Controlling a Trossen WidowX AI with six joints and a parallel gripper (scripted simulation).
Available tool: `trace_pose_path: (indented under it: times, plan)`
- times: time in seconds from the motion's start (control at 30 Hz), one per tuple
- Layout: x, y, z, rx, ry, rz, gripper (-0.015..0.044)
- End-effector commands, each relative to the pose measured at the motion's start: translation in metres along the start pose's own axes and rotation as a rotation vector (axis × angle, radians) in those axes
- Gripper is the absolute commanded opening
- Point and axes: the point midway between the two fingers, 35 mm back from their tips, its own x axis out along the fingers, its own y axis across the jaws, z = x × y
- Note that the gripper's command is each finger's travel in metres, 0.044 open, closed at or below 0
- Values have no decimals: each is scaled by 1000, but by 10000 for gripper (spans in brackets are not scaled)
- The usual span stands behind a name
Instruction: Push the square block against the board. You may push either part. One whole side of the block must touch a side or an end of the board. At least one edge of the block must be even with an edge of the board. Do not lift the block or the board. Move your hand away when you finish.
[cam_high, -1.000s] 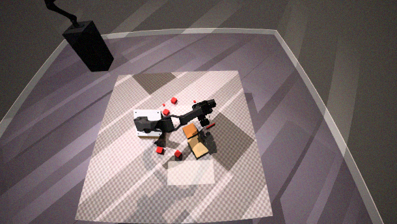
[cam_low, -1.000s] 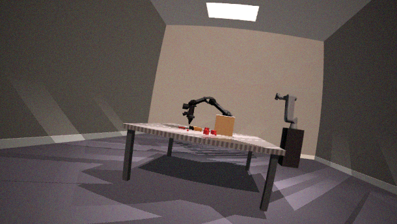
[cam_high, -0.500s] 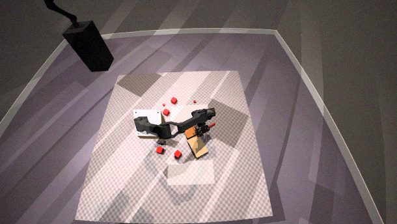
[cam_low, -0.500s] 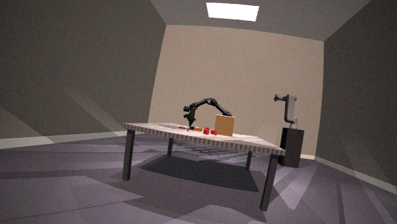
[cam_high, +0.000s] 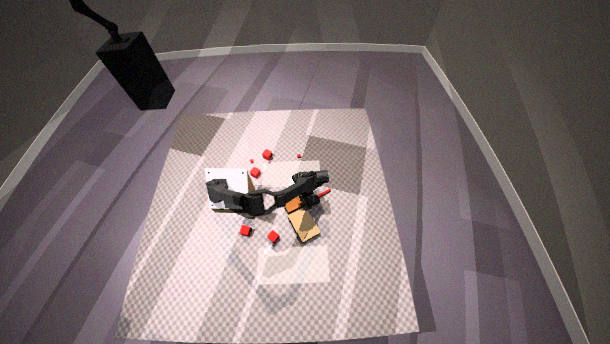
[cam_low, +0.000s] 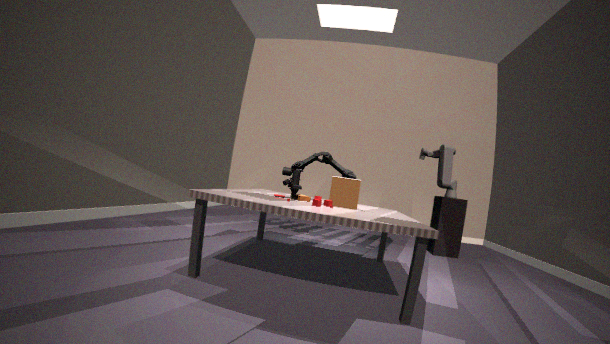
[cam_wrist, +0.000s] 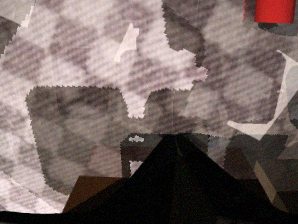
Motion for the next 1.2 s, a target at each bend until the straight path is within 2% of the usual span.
trace_pose_path:
  times: [0.0,1.17]
  plan:
    - [1,0,-4,-6,4,-2,0]
    - [1,0,-24,-7,5,-2,0]
